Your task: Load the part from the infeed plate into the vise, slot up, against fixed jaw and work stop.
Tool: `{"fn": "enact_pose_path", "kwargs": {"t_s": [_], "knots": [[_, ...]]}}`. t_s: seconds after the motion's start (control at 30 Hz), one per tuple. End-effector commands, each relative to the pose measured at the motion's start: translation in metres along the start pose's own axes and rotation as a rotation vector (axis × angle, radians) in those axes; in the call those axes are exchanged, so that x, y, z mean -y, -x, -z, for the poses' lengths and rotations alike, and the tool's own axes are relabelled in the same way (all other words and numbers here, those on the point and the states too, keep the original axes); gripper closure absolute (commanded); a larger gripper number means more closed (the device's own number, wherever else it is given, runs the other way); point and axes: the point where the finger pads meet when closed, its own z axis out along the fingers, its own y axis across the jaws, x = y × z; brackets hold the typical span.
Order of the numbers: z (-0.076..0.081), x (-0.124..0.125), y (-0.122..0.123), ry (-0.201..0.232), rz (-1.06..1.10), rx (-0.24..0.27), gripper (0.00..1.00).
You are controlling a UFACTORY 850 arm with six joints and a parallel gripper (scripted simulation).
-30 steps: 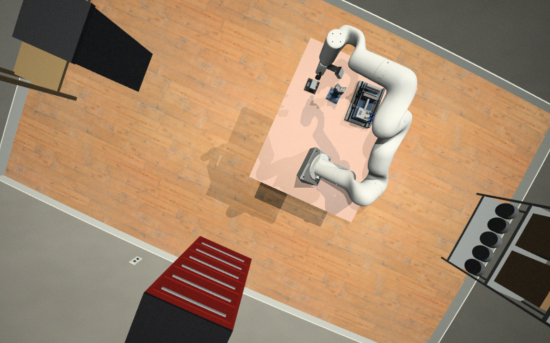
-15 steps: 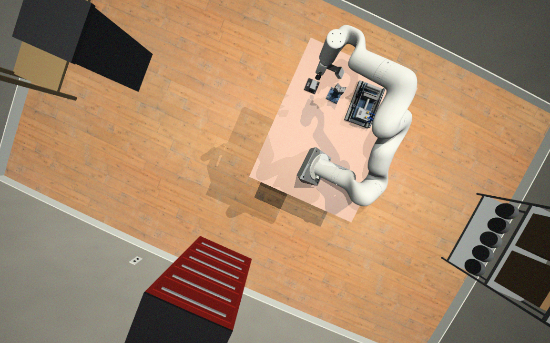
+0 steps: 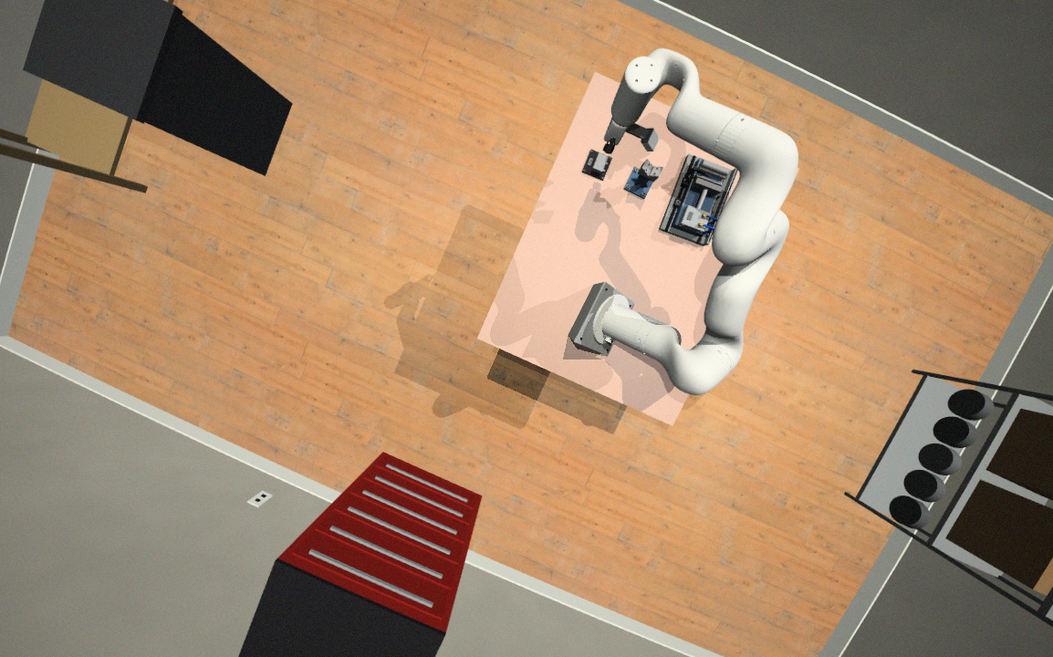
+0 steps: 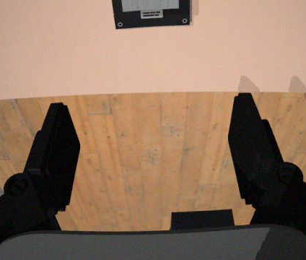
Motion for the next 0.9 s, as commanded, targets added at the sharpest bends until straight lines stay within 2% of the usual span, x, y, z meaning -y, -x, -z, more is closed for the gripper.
{"fn": "enact_pose_path", "kwargs": {"t_s": [0.0, 0.37, 0.87], "knots": [[0.0, 0.001, 0.0, -0.002, -0.001, 0.001, 0.11], [-0.007, 0.001, 0.0, -0.002, 0.0, 0.001, 0.11], [-0.028, 0.001, 0.0, -0.002, 0.0, 0.001, 0.11]]}}
